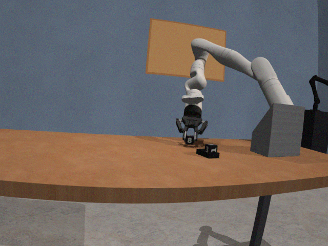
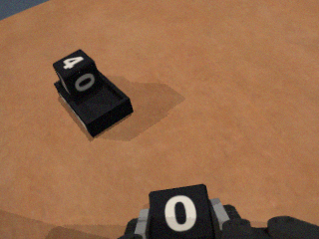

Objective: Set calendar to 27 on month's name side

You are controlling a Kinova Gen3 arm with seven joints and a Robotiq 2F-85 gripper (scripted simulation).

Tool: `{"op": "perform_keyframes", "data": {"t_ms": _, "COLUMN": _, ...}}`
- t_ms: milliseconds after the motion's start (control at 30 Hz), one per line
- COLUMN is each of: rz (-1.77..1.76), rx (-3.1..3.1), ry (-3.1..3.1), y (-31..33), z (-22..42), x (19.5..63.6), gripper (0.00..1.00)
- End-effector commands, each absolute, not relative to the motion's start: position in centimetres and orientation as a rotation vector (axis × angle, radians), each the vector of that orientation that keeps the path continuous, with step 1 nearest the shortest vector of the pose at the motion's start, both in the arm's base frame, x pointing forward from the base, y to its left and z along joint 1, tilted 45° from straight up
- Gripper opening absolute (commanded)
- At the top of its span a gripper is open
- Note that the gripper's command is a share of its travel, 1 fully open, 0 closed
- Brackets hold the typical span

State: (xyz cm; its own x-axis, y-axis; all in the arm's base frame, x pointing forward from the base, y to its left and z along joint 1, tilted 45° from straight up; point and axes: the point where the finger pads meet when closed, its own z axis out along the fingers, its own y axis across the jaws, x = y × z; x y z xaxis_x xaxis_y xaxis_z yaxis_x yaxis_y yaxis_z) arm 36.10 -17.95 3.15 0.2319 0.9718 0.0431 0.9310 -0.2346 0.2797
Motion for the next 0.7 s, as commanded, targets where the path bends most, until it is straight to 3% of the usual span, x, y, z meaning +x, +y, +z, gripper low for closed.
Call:
{"op": "perform_keyframes", "data": {"t_ms": 0, "rz": 0.31, "rx": 2.303, "ry": 1.815, "y": -17.8, "z": 2.93, "x": 36.16, "gripper": 0.28}}
{"op": "perform_keyframes", "data": {"t_ms": 667, "rz": 0.31, "rx": 2.303, "ry": 1.815, "y": -18.27, "z": 2.45, "x": 36.18, "gripper": 0.28}}
